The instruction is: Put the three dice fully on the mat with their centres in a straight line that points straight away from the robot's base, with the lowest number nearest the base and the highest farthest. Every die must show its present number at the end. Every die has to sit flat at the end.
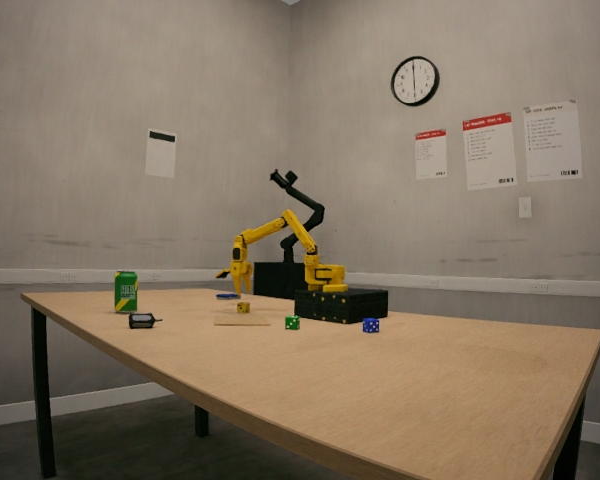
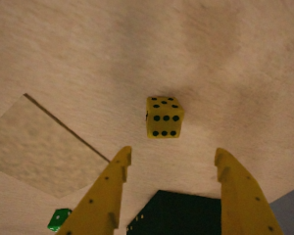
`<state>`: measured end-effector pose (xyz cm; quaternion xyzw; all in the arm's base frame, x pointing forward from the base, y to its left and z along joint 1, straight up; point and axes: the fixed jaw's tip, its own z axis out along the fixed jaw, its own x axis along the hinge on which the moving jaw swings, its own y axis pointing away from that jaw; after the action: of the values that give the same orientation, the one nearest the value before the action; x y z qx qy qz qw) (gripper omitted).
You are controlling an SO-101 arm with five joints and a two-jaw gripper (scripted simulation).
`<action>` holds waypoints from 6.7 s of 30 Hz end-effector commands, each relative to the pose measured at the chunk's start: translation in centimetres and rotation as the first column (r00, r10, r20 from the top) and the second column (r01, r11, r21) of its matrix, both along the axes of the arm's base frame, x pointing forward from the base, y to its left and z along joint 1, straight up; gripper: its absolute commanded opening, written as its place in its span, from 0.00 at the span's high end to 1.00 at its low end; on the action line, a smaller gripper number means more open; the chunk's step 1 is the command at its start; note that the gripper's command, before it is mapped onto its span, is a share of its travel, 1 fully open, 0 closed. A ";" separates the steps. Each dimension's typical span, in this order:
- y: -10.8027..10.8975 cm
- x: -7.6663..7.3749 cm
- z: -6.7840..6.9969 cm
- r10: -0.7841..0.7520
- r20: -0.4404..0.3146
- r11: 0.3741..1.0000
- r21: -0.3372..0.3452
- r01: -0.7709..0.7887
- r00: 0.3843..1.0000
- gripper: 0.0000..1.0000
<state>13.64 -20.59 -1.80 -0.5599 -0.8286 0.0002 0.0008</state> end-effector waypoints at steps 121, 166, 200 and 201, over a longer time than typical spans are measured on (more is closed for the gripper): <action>-0.3 -1.3 -4.7 -0.017 -0.008 1.000 0.015 0.017 1.000 0.93; -0.4 -1.1 0.3 -0.015 -0.008 1.000 0.015 0.015 1.000 1.00; 11.5 12.8 -0.4 0.638 -0.005 0.770 0.012 -0.638 0.770 1.00; 11.5 12.8 -0.4 0.638 -0.005 0.770 0.012 -0.638 0.770 1.00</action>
<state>26.40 -9.32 -2.12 -0.2515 -0.9678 0.0008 -0.0021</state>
